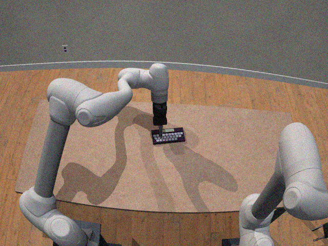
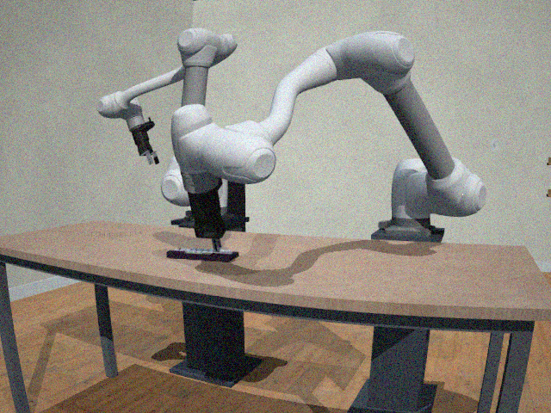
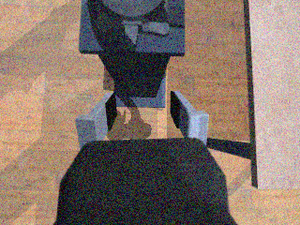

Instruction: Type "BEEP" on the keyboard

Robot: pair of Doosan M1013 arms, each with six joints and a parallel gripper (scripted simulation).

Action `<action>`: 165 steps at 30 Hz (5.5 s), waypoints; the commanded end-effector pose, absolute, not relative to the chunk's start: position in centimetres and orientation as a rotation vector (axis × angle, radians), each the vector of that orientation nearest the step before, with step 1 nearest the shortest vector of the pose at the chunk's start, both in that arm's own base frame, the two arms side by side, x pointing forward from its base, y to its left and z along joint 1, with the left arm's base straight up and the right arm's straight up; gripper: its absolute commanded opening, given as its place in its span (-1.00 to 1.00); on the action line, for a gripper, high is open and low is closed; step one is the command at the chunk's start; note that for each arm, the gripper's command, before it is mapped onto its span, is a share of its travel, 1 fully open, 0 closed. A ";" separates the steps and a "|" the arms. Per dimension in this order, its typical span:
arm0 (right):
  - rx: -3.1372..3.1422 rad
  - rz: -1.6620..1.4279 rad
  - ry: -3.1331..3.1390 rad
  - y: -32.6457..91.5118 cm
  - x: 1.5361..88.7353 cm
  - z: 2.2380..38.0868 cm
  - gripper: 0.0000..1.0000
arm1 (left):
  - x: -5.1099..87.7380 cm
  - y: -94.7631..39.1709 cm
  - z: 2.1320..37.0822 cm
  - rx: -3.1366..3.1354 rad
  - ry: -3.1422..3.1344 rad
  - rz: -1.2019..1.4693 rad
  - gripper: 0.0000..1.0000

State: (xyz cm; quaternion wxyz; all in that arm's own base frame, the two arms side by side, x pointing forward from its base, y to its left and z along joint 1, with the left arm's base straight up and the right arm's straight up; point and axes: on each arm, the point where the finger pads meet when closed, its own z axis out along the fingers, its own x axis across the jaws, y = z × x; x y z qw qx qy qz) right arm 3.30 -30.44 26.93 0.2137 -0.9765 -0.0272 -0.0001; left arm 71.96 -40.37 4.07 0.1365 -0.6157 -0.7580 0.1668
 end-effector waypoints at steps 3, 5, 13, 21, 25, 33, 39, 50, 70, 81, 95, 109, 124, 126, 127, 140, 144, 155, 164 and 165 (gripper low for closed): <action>-2.704 -0.014 -0.079 -30.1 3.5 26.9 1.00 | 72.0 -40.5 3.8 -1.782 -2.197 0.491 -1.00; -2.704 -0.014 -0.079 -30.1 3.5 26.9 1.00 | 72.0 -40.5 3.8 -1.781 -2.197 0.491 -1.00; -2.704 -0.014 -0.079 -30.1 3.5 26.9 1.00 | 72.0 -40.5 3.7 -1.782 -2.197 0.491 -1.00; -2.704 -0.014 -0.079 -30.1 3.5 26.9 1.00 | 72.0 -40.5 3.6 -1.782 -2.197 0.491 -1.00; -2.704 -0.014 -0.079 -30.1 3.5 26.9 1.00 | 72.0 -40.5 3.5 -1.782 -2.197 0.491 -1.00; -2.704 -0.014 -0.079 -30.1 3.5 26.9 1.00 | 72.0 -40.5 3.5 -1.781 -2.197 0.491 -1.00; -2.704 -0.014 -0.079 -30.1 3.5 26.9 1.00 | 72.0 -40.5 3.4 -1.782 -2.197 0.491 -1.00; -2.704 -0.014 -0.079 -30.1 3.5 26.9 1.00 | 72.0 -40.5 3.3 -1.781 -2.197 0.491 -1.00; -2.704 -0.014 -0.079 -30.1 3.5 26.9 1.00 | 71.9 -42.0 4.7 -1.777 -2.195 0.491 -1.00; -2.704 -0.014 -0.079 -30.1 3.5 26.9 1.00 | 72.2 -48.9 4.8 -1.778 -2.194 0.491 -1.00; -2.704 -0.014 -0.079 -30.1 3.5 26.9 1.00 | 72.4 -51.4 4.6 -1.779 -2.195 0.491 -1.00; -2.704 -0.014 -0.079 -30.1 3.5 26.9 1.00 | 72.5 -51.4 3.8 -1.783 -2.196 0.491 -1.00; -2.704 -0.014 -0.079 -30.1 3.5 26.9 1.00 | 72.5 -51.4 3.6 -1.782 -2.196 0.491 -1.00; -2.704 -0.014 -0.079 -30.1 3.5 26.9 1.00 | 72.5 -51.4 3.6 -1.782 -2.196 0.491 -1.00; -2.704 -0.014 -0.079 -30.1 3.5 26.9 1.00 | 72.5 -51.4 3.6 -1.782 -2.196 0.491 -1.00; -2.704 -0.014 -0.079 -30.1 3.5 26.9 1.00 | 72.5 -51.4 3.4 -1.782 -2.196 0.491 -1.00; -2.704 -0.014 -0.079 -30.1 3.5 26.9 1.00 | 72.5 -51.4 3.4 -1.782 -2.196 0.491 -1.00; -2.704 -0.014 -0.079 -30.1 3.5 26.9 1.00 | 72.5 -51.4 4.5 -1.782 -2.197 0.491 -1.00; -2.704 -0.014 -0.079 -30.1 3.5 26.9 1.00 | 72.5 -51.4 4.9 -1.781 -2.198 0.490 -1.00; -2.704 -0.014 -0.079 -30.1 3.5 26.9 1.00 | 72.5 -51.4 4.9 -1.781 -2.198 0.490 -1.00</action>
